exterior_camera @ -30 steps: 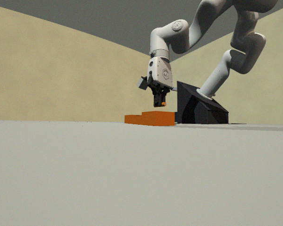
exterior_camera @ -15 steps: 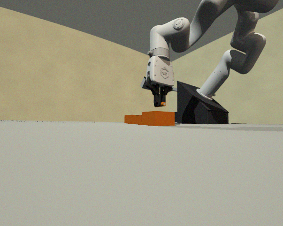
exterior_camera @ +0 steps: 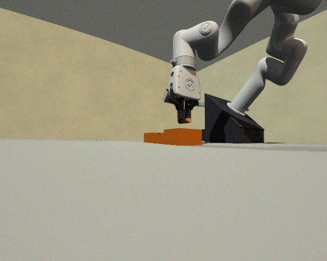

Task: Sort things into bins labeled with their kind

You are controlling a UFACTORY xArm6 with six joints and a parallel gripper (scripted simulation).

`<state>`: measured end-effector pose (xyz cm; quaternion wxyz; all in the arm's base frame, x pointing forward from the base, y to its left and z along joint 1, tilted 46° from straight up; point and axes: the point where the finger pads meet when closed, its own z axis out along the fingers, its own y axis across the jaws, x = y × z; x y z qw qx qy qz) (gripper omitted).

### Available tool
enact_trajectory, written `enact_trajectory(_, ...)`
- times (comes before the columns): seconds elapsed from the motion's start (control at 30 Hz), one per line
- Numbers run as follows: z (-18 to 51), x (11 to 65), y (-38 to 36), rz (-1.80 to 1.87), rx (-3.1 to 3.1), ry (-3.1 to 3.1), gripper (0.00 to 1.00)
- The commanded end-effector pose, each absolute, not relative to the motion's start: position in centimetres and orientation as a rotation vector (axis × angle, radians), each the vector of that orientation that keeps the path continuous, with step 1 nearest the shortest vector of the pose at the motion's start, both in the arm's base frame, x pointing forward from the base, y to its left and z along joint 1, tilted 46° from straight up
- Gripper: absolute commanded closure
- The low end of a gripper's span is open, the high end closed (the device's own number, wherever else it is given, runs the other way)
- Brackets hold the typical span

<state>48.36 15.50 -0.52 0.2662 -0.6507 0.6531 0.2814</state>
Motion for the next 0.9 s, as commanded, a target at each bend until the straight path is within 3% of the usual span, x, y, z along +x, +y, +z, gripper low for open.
enact_trajectory(0.0, -0.4, 48.5, 15.4, 0.756, -1.756, 1.763, 1.00)
enact_trajectory(0.87, -3.5, 48.4, 18.5, 0.756, -1.756, 1.763, 1.00)
